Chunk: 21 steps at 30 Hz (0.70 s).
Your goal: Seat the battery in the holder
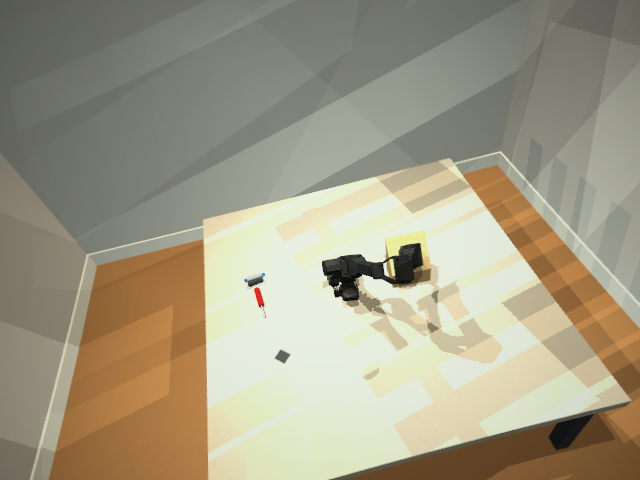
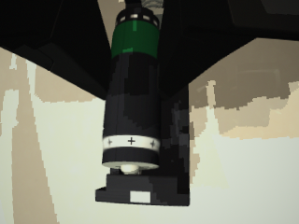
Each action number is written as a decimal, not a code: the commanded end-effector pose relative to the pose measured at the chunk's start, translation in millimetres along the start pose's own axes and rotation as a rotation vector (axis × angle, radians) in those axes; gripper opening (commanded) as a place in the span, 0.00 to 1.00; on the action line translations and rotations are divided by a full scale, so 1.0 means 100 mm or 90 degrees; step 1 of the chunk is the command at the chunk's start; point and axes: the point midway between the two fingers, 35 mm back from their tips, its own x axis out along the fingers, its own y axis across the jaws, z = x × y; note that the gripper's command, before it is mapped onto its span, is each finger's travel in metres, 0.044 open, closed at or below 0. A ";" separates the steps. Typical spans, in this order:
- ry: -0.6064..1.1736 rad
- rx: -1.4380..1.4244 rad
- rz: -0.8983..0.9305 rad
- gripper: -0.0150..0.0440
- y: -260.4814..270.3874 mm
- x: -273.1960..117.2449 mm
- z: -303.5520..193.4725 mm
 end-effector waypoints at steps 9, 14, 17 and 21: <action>0.063 0.004 -0.002 0.36 0.02 0.03 -0.07; 0.080 0.003 -0.003 0.36 0.03 0.03 -0.07; 0.091 0.002 -0.003 0.36 0.04 0.03 -0.07; 0.104 0.002 -0.004 0.36 0.04 0.02 -0.06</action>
